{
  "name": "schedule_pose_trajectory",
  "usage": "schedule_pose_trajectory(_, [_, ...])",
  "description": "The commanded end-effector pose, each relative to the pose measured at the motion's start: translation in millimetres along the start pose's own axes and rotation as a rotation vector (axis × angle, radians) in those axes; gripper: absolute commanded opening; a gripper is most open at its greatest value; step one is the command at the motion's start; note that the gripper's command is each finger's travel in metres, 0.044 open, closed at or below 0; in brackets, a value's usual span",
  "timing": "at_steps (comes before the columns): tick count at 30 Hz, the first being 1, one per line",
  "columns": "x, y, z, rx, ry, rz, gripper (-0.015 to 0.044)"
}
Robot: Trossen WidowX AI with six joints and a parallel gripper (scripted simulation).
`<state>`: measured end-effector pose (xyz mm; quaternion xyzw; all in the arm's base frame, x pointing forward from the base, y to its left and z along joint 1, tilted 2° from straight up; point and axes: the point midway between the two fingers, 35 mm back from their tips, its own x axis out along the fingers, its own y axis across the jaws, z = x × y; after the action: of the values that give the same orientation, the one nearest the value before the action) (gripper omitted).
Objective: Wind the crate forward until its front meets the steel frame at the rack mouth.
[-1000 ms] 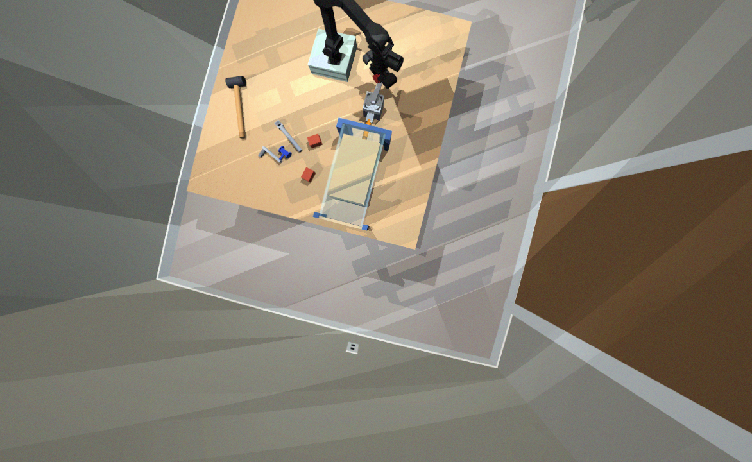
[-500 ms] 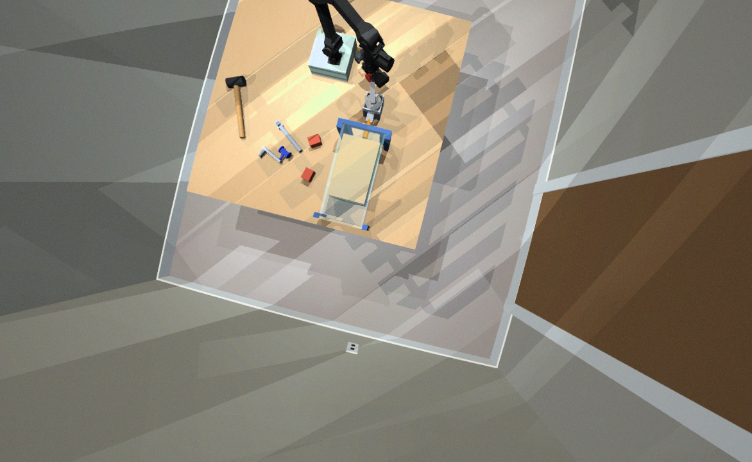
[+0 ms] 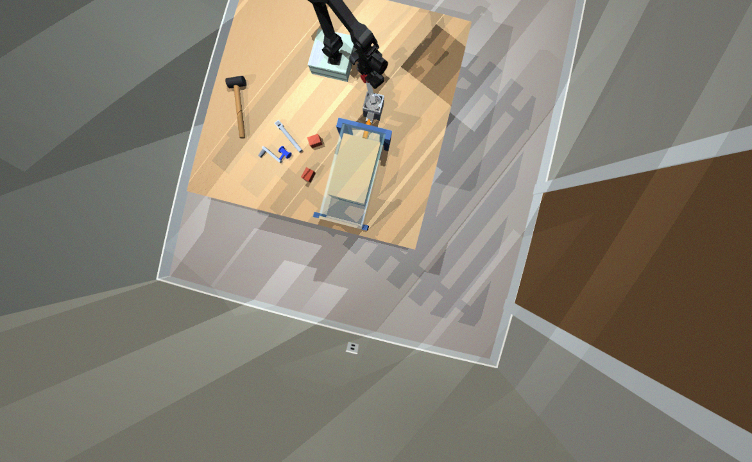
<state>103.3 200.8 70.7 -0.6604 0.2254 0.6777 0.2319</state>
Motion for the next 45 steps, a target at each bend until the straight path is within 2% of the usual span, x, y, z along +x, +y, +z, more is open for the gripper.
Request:
schedule_pose_trajectory(1, [0.4,6.0,-16.4,0.018,0.032,0.010,0.0000])
schedule_pose_trajectory(45, [-2.0,0.0,-83.9,0.018,0.038,0.009,0.0000])
